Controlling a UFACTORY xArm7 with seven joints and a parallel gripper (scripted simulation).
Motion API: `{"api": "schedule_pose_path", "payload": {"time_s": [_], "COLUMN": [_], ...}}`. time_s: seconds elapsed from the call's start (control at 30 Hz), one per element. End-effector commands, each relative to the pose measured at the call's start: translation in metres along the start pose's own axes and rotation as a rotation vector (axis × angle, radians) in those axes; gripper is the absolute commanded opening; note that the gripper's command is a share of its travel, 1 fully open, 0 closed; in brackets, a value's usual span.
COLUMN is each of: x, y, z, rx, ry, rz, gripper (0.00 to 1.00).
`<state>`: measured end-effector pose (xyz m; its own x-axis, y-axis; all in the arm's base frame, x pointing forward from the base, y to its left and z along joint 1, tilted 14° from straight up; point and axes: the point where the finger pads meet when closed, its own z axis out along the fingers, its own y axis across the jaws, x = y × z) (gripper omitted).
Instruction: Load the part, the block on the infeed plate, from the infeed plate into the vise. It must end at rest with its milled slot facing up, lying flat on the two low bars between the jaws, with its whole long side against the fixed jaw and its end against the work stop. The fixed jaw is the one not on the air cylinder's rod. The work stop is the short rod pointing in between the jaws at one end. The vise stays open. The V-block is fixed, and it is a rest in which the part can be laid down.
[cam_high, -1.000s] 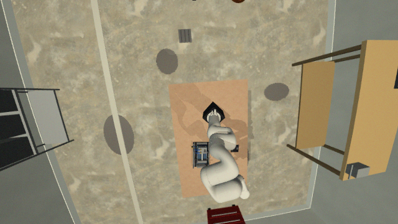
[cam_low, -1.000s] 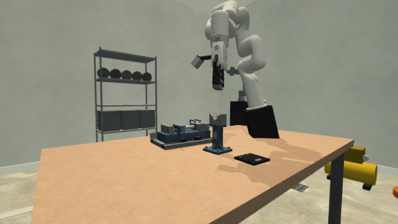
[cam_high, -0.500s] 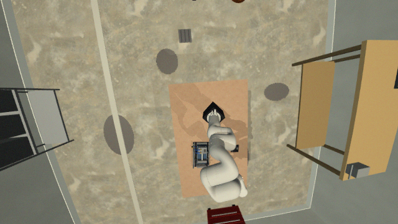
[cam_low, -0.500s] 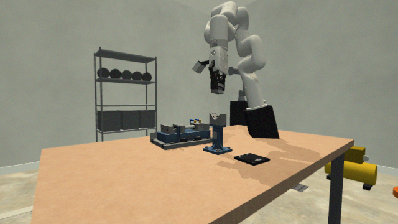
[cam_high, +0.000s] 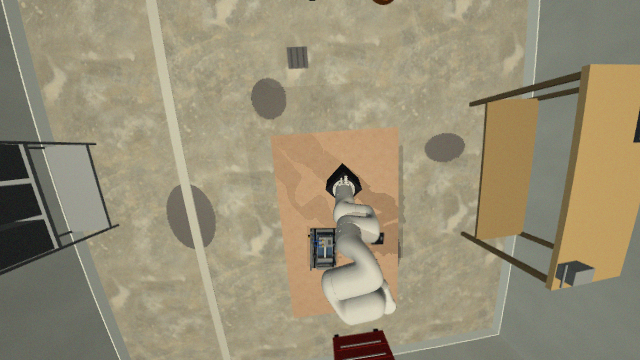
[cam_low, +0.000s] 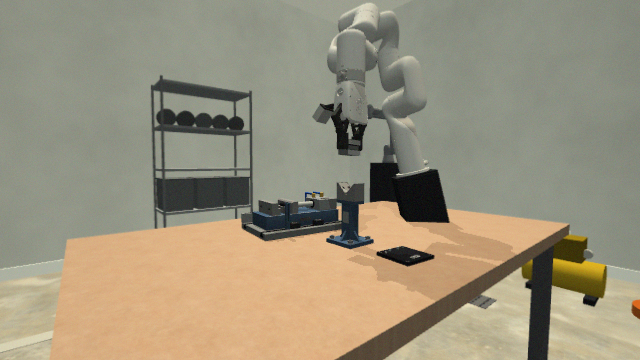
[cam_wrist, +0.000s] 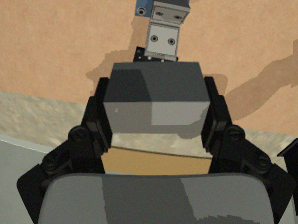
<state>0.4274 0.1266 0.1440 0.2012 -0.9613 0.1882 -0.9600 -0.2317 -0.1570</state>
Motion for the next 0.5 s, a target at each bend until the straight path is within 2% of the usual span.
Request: {"api": "schedule_pose_path", "payload": {"time_s": [0.0,0.47], "x": [0.0011,0.0045], "y": [0.0003,0.0049], "z": [0.0018,0.0092], "rx": [-0.002,-0.016], "ry": [0.004,0.011], "rz": [0.037,0.120], "gripper": [0.00,0.00]}}
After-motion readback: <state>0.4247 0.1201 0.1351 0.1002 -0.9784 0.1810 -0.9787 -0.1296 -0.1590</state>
